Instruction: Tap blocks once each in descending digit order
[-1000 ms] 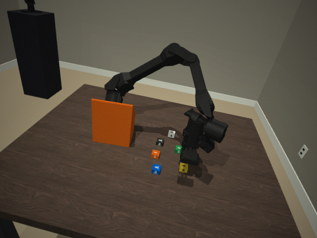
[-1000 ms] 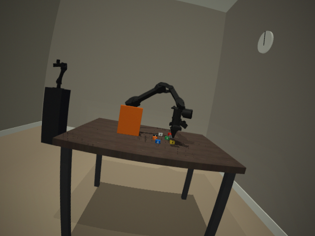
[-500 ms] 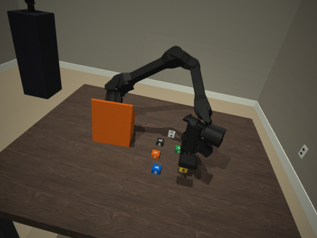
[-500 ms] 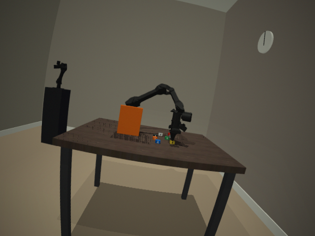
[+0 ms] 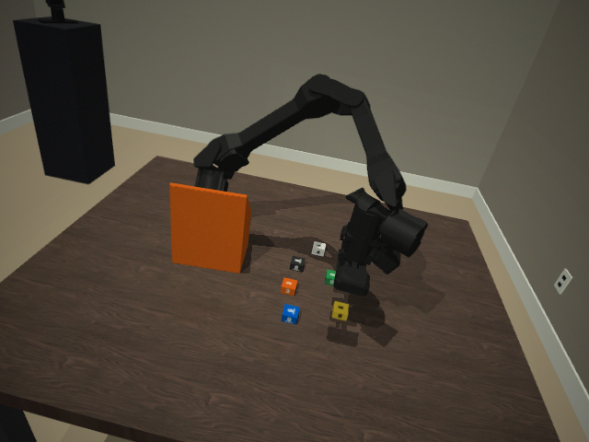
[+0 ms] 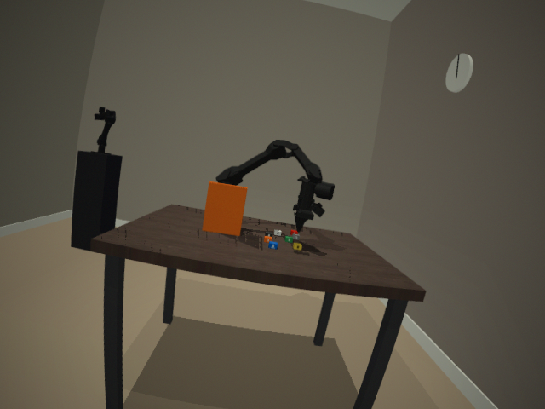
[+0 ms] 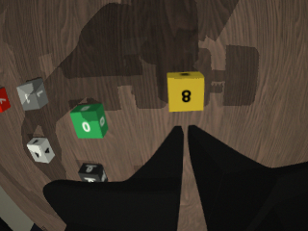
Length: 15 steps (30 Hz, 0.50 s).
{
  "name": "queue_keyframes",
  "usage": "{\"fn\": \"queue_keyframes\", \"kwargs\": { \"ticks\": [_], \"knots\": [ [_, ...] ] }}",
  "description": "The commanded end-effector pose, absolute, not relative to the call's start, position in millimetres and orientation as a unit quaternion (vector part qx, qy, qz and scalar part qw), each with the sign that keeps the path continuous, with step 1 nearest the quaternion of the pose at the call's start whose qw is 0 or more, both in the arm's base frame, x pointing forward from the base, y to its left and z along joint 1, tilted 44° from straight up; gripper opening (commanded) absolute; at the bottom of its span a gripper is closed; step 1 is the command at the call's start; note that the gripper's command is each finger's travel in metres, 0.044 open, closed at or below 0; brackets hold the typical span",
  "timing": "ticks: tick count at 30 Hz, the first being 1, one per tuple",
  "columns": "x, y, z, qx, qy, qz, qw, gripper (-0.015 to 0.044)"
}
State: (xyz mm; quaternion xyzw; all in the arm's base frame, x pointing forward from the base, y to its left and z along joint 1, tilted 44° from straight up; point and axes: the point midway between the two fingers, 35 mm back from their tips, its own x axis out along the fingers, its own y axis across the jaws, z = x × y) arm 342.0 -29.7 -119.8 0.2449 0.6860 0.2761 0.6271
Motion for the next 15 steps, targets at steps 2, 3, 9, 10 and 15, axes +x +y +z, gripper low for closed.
{"fn": "queue_keyframes", "kwargs": {
  "ticks": [2, 3, 9, 10, 15],
  "knots": [
    [349, -69, -81, 0.241, 0.678, 0.271, 0.639, 0.002],
    [349, -69, -81, 0.241, 0.678, 0.271, 0.639, 0.002],
    [349, -69, -81, 0.241, 0.678, 0.271, 0.639, 0.002],
    [350, -67, -78, 0.241, 0.679, 0.27, 0.639, 0.002],
    [373, -3, -16, 0.237, 0.68, 0.262, 0.642, 0.002]
  ]
}}
